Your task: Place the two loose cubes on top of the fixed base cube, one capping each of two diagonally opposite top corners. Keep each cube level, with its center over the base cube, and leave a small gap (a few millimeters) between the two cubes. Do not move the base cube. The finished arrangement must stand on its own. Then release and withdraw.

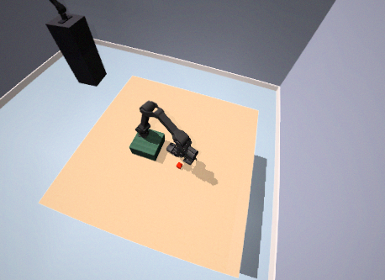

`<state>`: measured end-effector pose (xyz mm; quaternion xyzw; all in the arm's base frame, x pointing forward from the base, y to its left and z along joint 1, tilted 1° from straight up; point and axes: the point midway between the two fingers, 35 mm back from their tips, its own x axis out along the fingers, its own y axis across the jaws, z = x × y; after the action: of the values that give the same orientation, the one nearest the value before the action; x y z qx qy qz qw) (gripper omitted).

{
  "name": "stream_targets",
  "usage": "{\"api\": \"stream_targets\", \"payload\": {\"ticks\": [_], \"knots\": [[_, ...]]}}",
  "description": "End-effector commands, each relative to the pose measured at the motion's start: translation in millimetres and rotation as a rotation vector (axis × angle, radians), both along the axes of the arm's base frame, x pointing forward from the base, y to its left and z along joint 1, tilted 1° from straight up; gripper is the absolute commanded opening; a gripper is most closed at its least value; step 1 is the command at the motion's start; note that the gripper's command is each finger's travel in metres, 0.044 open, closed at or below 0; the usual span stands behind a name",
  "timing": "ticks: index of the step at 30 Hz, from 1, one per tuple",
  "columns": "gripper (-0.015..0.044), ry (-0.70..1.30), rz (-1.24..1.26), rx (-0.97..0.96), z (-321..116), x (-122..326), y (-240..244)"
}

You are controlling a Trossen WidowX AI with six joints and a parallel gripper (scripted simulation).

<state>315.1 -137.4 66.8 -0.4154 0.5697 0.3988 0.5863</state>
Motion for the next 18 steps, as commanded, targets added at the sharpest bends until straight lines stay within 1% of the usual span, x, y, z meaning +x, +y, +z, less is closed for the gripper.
{"api": "stream_targets", "payload": {"ticks": [1,3,6,8,13,18], "knots": [[0.0265,0.000,0.004,0.003,3,-3,-7],[0.0265,0.000,0.004,0.003,-5,-2,-7],[0.0265,0.000,0.004,0.003,-41,0,-8],[0.0265,0.000,0.004,0.003,-57,-1,-7],[0.0265,0.000,0.004,0.003,-60,-1,-7],[0.0265,0.000,0.004,0.003,-74,-1,-7]]}}
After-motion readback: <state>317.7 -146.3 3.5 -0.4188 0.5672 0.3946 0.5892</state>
